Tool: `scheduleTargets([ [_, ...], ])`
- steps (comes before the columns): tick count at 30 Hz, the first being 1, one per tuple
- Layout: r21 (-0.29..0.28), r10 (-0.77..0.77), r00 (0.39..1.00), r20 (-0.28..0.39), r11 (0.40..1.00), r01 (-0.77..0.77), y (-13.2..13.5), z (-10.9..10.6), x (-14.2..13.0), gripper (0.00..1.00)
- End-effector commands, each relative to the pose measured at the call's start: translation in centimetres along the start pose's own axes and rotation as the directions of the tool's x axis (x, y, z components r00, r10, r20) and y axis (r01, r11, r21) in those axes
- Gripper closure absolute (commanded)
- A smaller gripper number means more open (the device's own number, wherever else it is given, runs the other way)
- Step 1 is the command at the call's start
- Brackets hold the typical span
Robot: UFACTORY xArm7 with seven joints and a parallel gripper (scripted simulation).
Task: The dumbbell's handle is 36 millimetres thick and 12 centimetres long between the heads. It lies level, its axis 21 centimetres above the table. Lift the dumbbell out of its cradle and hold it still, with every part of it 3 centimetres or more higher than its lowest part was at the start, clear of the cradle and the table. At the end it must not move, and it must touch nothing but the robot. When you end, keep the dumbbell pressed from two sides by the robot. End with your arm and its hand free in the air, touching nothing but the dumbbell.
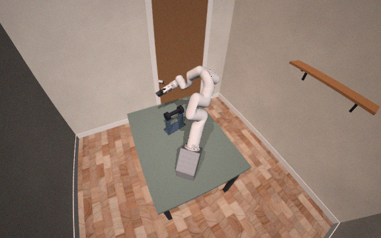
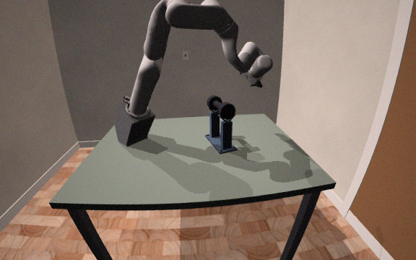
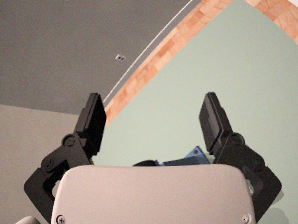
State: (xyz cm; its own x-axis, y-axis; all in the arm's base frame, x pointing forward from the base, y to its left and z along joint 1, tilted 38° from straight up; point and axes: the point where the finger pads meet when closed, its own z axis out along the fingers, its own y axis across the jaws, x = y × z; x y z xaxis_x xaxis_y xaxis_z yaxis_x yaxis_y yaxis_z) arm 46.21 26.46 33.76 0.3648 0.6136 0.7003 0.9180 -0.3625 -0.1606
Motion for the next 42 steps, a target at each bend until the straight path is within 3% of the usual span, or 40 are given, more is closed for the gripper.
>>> scheduleTargets([
  [1,-0.019,-0.070,0.994,0.089,0.997,0.072,-1.8,0.1,-1.4,0.00],
  [2,-0.027,-0.134,0.977,0.166,0.990,0.140,-2.8,0.2,-2.9,0.00],
  [4,-0.027,-0.134,0.977,0.166,0.990,0.140,-2.8,0.2,-2.9,0.00],
  [5,-0.031,-0.195,0.951,0.241,0.978,0.208,-3.7,0.1,-4.4,0.00],
  [7,-0.031,-0.195,0.951,0.241,0.978,0.208,-3.7,0.1,-4.4,0.00],
  [8,-0.032,-0.252,0.915,0.315,0.961,0.275,-4.4,0.0,-5.8,0.00],
  [10,-0.032,-0.252,0.915,0.315,0.961,0.275,-4.4,0.0,-5.8,0.00],
  [11,-0.028,-0.303,0.872,0.385,0.940,0.340,-5.0,-0.3,-7.2,0.00],
  [13,-0.028,-0.303,0.872,0.385,0.940,0.340,-5.0,-0.3,-7.2,0.00],
  [14,-0.021,-0.349,0.821,0.452,0.916,0.401,-5.5,-0.6,-8.5,0.00],
  [18,-0.021,-0.349,0.821,0.452,0.916,0.401,-5.5,-0.6,-8.5,0.00],
  [20,0.002,-0.421,0.705,0.571,0.860,0.511,-6.1,-1.5,-10.9,0.00],
  [22,0.002,-0.421,0.705,0.571,0.860,0.511,-6.1,-1.5,-10.9,0.00],
  [23,0.018,-0.447,0.642,0.623,0.829,0.559,-6.2,-2.0,-11.9,0.00],
  [25,0.018,-0.447,0.642,0.623,0.829,0.559,-6.2,-2.0,-11.9,0.00],
  [26,0.036,-0.466,0.578,0.669,0.798,0.602,-6.3,-2.5,-12.9,0.00],
  [27,0.036,-0.466,0.578,0.669,0.798,0.602,-6.3,-2.5,-12.9,0.00],
  [28,0.055,-0.480,0.515,0.710,0.767,0.639,-6.3,-3.1,-13.7,0.00],
  [29,0.055,-0.480,0.515,0.710,0.767,0.639,-6.3,-3.1,-13.7,0.00],
  [30,0.075,-0.489,0.453,0.745,0.737,0.672,-6.3,-3.7,-14.4,0.00],
  [31,0.075,-0.489,0.453,0.745,0.737,0.672,-6.3,-3.7,-14.4,0.00],
  [32,0.095,-0.493,0.394,0.776,0.708,0.700,-6.2,-4.2,-15.0,0.00],
  [35,0.095,-0.493,0.394,0.776,0.708,0.700,-6.2,-4.2,-15.0,0.00],
  [38,0.152,-0.488,0.239,0.839,0.634,0.759,-6.0,-5.7,-16.3,0.00],
  [39,0.152,-0.488,0.239,0.839,0.634,0.759,-6.0,-5.7,-16.3,0.00],
  [42,0.198,-0.472,0.129,0.872,0.581,0.789,-5.8,-6.8,-17.1,0.00],
])
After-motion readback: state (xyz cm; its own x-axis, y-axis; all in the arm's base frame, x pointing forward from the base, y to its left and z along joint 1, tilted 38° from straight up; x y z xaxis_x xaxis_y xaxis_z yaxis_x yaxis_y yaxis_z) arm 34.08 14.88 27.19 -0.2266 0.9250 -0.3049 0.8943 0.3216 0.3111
